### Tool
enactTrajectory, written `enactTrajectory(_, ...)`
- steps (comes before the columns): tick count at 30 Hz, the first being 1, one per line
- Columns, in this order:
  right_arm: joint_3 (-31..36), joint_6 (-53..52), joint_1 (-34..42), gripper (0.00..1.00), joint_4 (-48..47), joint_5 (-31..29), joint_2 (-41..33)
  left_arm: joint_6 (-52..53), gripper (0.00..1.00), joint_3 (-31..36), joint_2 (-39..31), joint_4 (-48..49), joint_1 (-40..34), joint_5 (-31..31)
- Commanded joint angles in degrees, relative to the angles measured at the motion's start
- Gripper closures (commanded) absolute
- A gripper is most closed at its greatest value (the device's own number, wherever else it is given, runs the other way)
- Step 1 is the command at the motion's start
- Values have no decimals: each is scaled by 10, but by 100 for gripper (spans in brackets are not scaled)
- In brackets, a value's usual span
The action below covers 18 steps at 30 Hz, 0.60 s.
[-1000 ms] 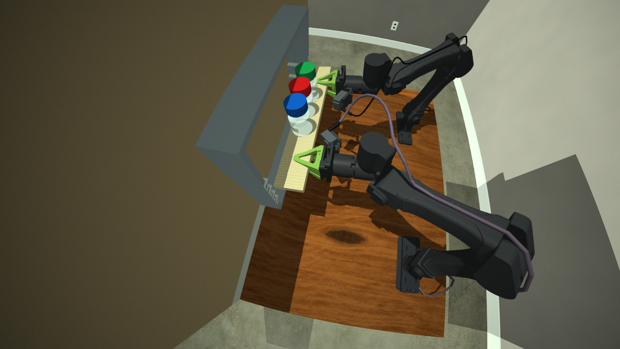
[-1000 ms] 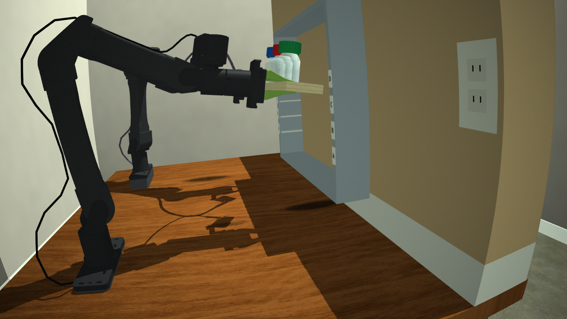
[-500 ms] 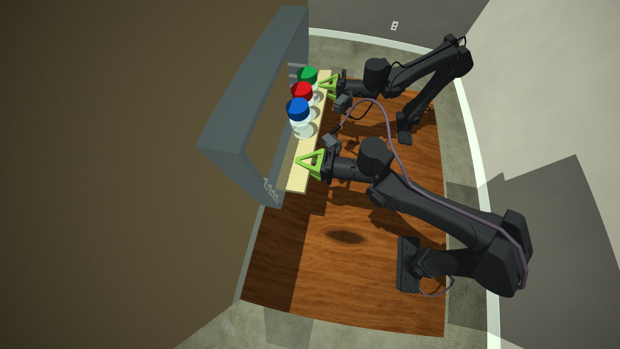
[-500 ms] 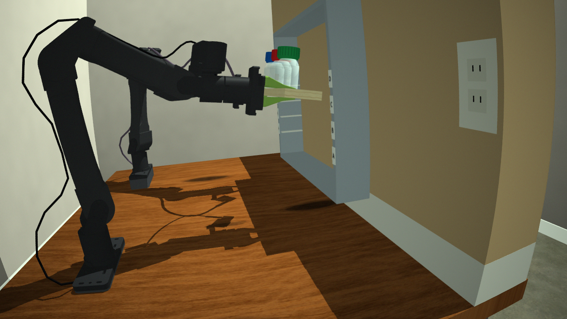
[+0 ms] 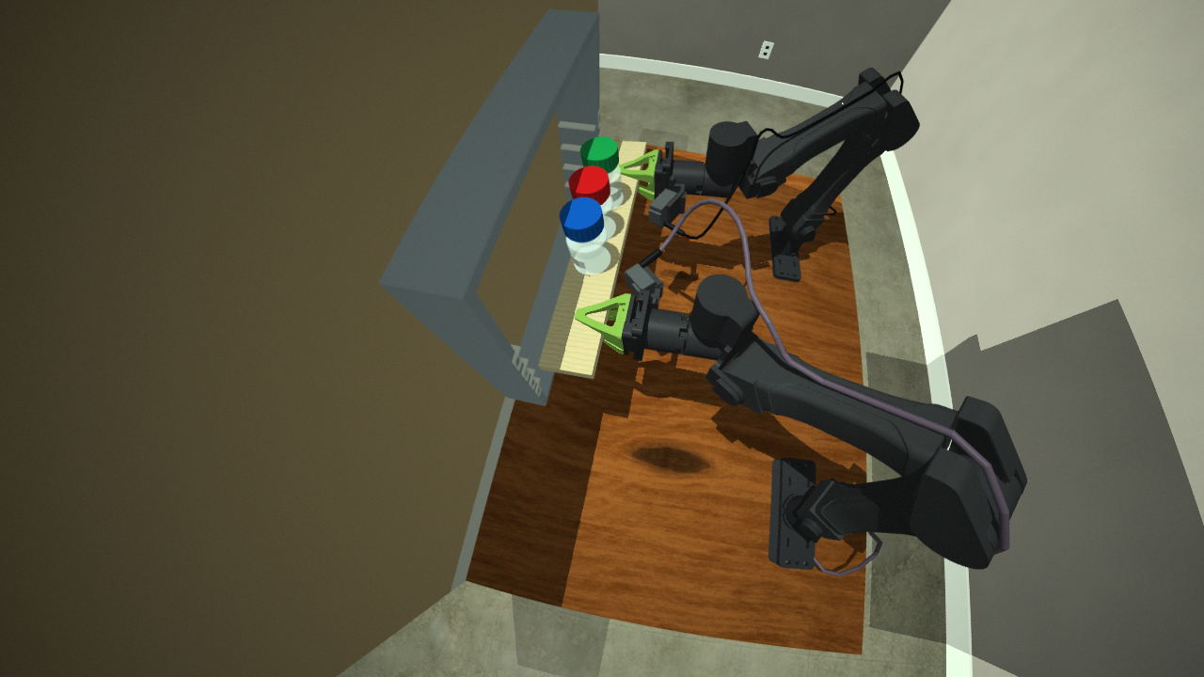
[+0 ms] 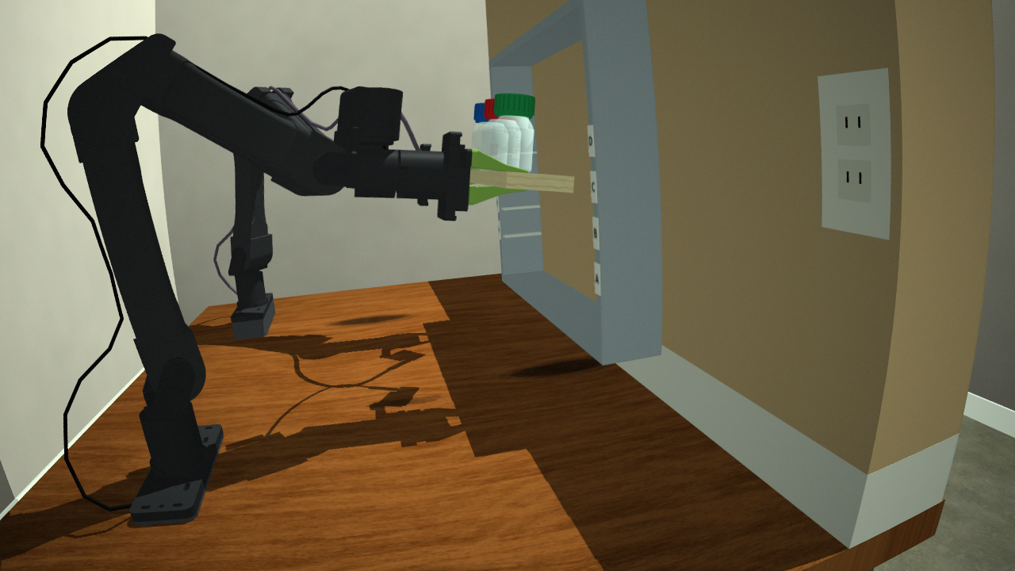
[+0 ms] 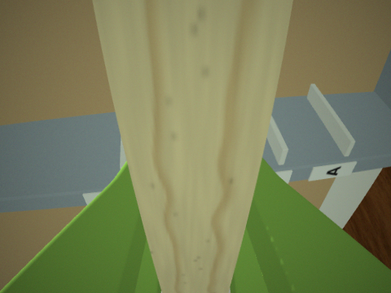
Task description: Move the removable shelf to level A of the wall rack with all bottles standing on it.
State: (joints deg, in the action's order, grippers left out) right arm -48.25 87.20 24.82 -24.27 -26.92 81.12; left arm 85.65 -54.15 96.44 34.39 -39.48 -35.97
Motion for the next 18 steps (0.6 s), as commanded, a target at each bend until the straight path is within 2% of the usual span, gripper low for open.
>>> enactTrajectory(1, -4, 25, -2, 100, -71, -6, -7, 38, 100, -2, -3, 67, 1, -11)
enactTrajectory(18, 35, 25, -2, 100, -131, -6, 14, 38, 100, 26, 25, 123, 1, -11)
